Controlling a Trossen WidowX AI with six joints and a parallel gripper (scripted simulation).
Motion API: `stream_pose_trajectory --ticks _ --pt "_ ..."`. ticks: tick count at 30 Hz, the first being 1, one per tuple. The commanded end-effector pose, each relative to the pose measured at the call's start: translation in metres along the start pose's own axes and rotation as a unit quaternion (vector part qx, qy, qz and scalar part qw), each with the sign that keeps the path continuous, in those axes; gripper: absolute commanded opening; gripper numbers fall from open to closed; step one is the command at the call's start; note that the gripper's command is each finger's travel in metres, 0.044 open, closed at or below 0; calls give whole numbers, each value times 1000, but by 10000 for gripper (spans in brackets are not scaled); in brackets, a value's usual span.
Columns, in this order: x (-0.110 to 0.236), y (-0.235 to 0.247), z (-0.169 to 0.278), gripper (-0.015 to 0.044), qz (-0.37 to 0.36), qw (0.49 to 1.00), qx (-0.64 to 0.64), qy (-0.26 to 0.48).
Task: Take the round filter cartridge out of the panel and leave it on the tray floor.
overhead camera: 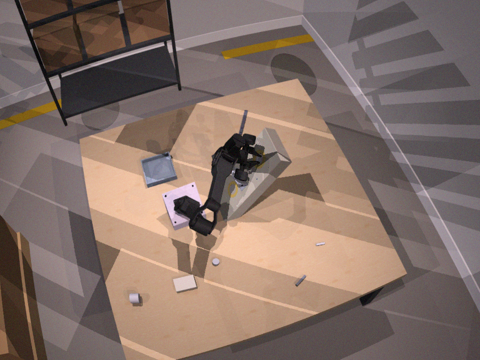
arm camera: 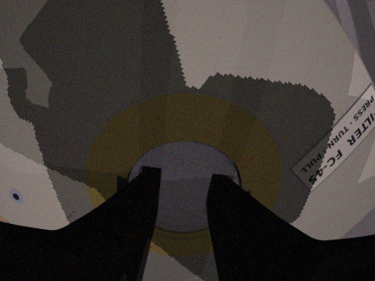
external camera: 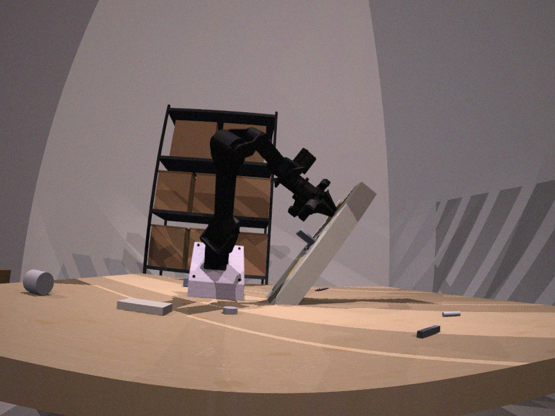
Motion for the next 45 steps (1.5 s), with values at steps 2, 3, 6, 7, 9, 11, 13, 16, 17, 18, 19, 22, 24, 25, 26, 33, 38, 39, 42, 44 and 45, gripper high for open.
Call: stream_pose_trajectory --ticks 2,3,6,7,9,11,13,16,17,18,19,22,24,25,26,33,38,39,42,44,45 --pt "-9 0 2 0 -3 1000 -13 -5" --pt "-9 0 2 0 -3 1000 -13 -5" --pt "-9 0 2 0 -3 1000 -13 -5" --pt "-9 0 2 0 -3 1000 -13 -5" --pt "-9 0 2 0 -3 1000 -13 -5" --pt "-9 0 2 0 -3 1000 -13 -5" --pt "1 0 0 0 0 1000 0 0" --pt "8 -2 -1 0 0 1000 -2 -5" --pt "11 -3 -2 0 -1 1000 -3 -7" --pt "15 -3 -2 0 -1 1000 -4 -8" --pt "18 -4 -2 0 -1 1000 -5 -10" --pt "28 -4 -3 0 -2 1000 -7 -13" --pt "35 -5 -3 0 -3 1000 -8 -14" --pt "39 -5 -2 0 -3 1000 -8 -14" --pt "42 -4 -2 0 -3 1000 -9 -14" --pt "67 -2 1 0 -3 1000 -11 -10" --pt "72 0 2 0 -3 1000 -12 -7" --pt "72 1 1 0 -3 1000 -12 -7" --pt "71 7 -6 0 -3 1000 -12 -8" --pt "70 11 -11 0 -3 1000 -12 -8" --pt "70 14 -13 0 -3 1000 -12 -8"
Point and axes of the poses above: the point midway between the two fingers, 35 mm back from their tips, its own x axis back along the fingers, its own y axis across the jaws, z = x × y, the point moved 6 cm from there along x, back along the fingers, and after that the axes turned 8 degrees about x, right-handed, at the moved point
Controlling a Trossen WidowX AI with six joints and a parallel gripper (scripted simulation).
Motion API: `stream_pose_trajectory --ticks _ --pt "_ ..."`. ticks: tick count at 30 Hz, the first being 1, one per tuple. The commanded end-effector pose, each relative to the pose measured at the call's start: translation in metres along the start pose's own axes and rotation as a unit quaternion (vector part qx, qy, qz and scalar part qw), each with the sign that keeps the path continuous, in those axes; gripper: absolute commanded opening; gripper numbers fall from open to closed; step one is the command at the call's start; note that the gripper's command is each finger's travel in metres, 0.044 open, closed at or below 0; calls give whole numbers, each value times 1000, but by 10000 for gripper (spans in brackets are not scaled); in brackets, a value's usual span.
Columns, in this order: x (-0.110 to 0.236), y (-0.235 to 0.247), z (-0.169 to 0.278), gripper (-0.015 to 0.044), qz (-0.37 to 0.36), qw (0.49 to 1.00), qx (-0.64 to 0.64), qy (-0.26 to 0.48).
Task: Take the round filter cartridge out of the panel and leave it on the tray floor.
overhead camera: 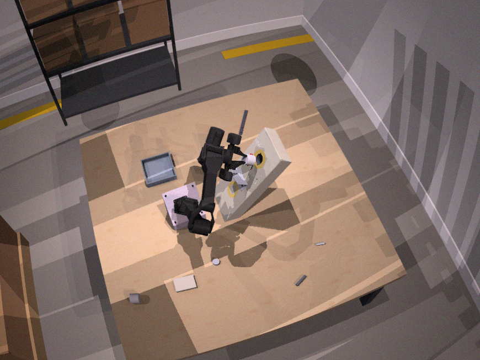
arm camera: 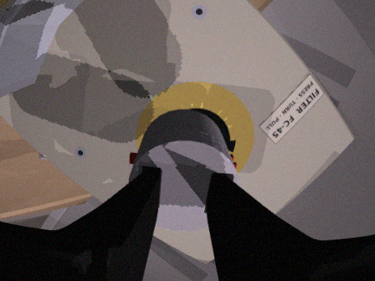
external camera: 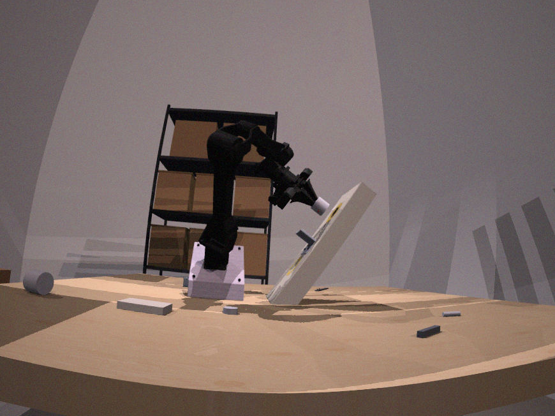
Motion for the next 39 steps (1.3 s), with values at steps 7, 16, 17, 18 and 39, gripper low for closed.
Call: stream_pose_trajectory --ticks 7,16,17,18,39 --pt "-3 22 -23 0 0 1000 -3 3" --pt "-8 44 -44 0 0 1000 -3 3" --pt "-8 45 -45 0 0 1000 -3 3" --pt "-7 40 -41 26 -1 1000 3 -1" --pt "-2 10 -10 108 0 1000 -3 3"
Point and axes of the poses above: the point midway between the two fingers, 35 mm back from their tips, its own x axis back along the fingers, its own y axis across the jaws, z = x × y, the point moved 6 cm from there along x, back along the fingers, and after that the axes turned 8 degrees about x, right-handed, at the moved point
